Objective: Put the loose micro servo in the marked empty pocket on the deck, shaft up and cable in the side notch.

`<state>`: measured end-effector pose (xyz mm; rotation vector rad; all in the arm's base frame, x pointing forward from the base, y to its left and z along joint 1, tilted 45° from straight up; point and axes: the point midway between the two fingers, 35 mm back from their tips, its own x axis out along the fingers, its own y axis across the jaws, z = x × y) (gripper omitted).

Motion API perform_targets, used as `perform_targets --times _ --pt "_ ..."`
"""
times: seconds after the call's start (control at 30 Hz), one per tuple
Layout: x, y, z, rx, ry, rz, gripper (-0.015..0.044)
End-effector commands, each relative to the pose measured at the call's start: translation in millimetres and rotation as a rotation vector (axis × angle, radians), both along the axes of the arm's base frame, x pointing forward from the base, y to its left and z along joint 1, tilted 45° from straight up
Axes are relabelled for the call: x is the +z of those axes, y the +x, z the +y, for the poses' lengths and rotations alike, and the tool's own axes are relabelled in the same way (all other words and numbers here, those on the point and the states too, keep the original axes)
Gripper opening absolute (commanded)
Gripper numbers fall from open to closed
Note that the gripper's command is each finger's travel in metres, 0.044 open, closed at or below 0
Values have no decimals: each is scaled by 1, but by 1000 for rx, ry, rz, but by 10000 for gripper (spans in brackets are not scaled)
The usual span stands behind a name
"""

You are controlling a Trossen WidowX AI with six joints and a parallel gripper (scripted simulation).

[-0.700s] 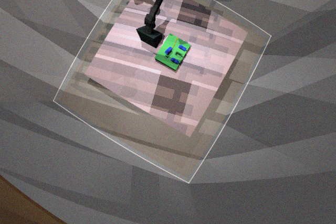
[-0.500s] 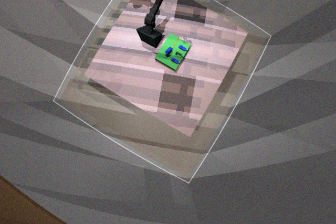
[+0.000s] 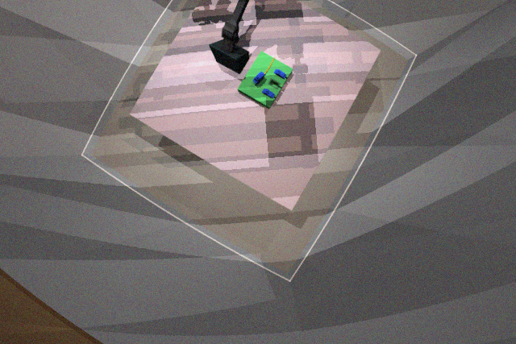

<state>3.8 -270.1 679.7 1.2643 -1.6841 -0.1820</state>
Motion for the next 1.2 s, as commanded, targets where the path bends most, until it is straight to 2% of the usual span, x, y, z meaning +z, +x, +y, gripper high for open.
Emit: perform_targets --times 0.0,0.7,1.17 --pt "-14 10 -15 0 47 59 440" --pt "-108 89 -78 41 256 541 440" --pt "-166 147 -91 139 294 820 440"
